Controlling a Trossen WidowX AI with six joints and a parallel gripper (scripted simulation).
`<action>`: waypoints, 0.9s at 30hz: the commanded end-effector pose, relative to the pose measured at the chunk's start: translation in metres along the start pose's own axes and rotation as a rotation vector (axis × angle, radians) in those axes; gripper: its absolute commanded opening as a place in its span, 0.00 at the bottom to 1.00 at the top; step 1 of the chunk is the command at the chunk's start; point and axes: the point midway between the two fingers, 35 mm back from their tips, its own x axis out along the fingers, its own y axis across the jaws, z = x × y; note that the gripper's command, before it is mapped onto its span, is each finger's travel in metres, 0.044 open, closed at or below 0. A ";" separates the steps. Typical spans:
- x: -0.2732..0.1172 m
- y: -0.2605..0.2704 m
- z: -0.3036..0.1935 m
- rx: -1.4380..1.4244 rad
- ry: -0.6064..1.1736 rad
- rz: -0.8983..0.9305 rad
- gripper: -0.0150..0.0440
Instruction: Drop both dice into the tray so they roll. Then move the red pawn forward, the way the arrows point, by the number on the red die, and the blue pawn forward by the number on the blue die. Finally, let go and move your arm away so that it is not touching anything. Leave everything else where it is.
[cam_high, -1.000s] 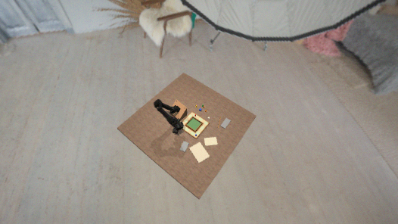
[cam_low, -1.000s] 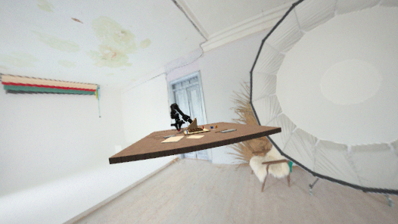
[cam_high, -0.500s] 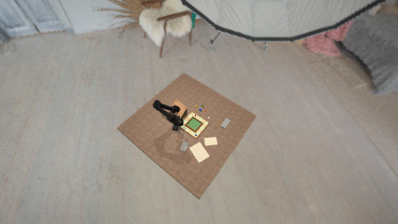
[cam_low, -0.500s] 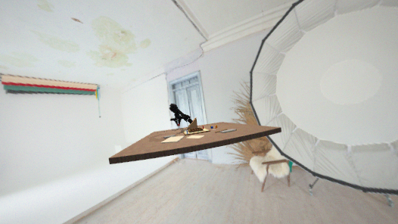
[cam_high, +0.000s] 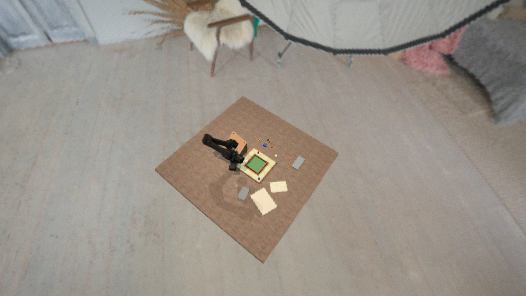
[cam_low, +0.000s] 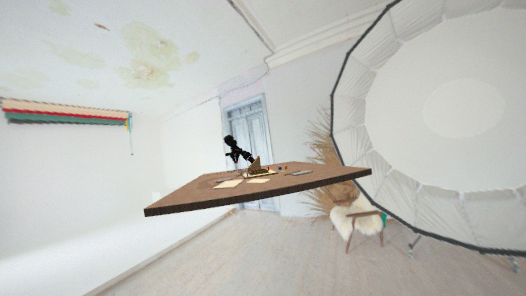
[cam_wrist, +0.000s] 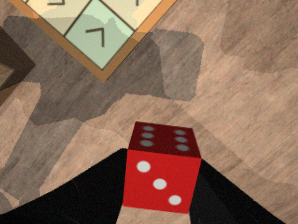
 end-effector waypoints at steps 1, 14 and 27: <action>0.000 0.000 0.017 -0.076 -0.012 0.002 0.25; 0.006 0.009 0.078 -0.334 -0.020 0.005 0.25; 0.017 0.033 0.136 -0.588 -0.021 0.003 0.25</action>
